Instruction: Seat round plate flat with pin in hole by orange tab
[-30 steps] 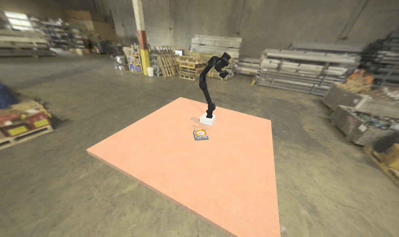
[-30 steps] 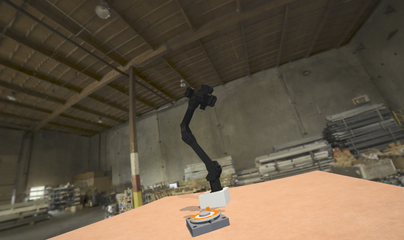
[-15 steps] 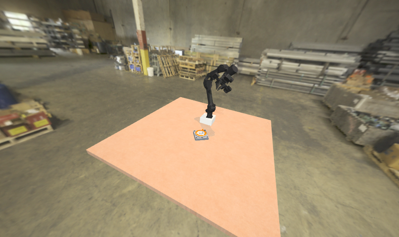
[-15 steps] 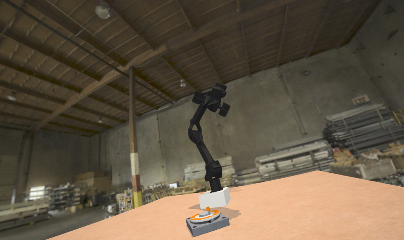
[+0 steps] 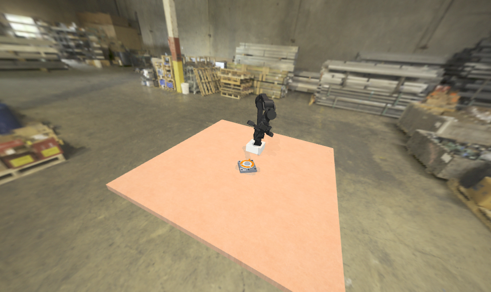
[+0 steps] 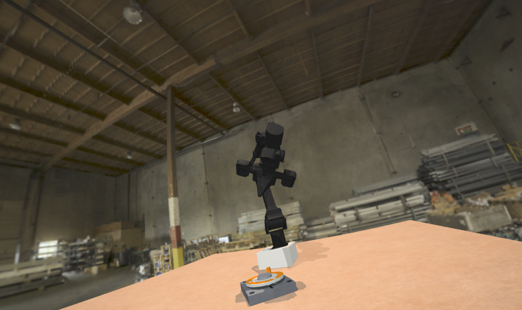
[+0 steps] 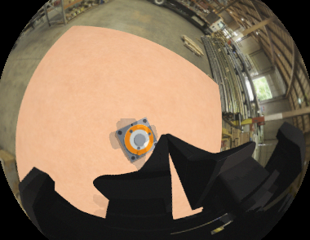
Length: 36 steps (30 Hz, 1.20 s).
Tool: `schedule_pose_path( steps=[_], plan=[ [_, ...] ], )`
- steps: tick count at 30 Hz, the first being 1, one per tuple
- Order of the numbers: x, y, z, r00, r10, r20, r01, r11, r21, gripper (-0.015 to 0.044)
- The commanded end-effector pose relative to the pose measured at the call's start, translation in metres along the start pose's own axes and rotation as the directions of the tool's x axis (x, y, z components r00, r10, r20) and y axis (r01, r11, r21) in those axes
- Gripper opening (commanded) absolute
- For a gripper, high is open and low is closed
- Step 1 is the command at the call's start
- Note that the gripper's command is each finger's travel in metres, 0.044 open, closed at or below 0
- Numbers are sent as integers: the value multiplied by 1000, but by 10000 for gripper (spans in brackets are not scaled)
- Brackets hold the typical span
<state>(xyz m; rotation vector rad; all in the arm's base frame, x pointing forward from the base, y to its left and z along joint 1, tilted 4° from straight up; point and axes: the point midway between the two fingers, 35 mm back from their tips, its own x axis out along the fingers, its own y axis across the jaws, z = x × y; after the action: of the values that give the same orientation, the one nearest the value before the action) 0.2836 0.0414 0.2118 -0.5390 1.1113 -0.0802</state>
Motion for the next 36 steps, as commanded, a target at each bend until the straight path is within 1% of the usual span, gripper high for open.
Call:
schedule_pose_path(
  steps=[1,4,7,8,11,22,31,36],
  plan=[
    [49,3,-29,985,91,-143,-78,992,97,0],
    [87,6,-63,945,200,-257,-144,965,221,0],
    [113,11,-95,895,303,-326,-188,921,340,0],
    [115,11,-97,891,311,-330,-191,917,350,0],
    [129,19,-123,844,396,-362,-215,868,448,0],
    [130,23,-125,839,405,-364,-217,862,458,0],
    [166,43,-141,839,405,-364,-217,862,458,0],
    [169,44,-143,839,405,-364,-217,862,458,0]
  ],
)
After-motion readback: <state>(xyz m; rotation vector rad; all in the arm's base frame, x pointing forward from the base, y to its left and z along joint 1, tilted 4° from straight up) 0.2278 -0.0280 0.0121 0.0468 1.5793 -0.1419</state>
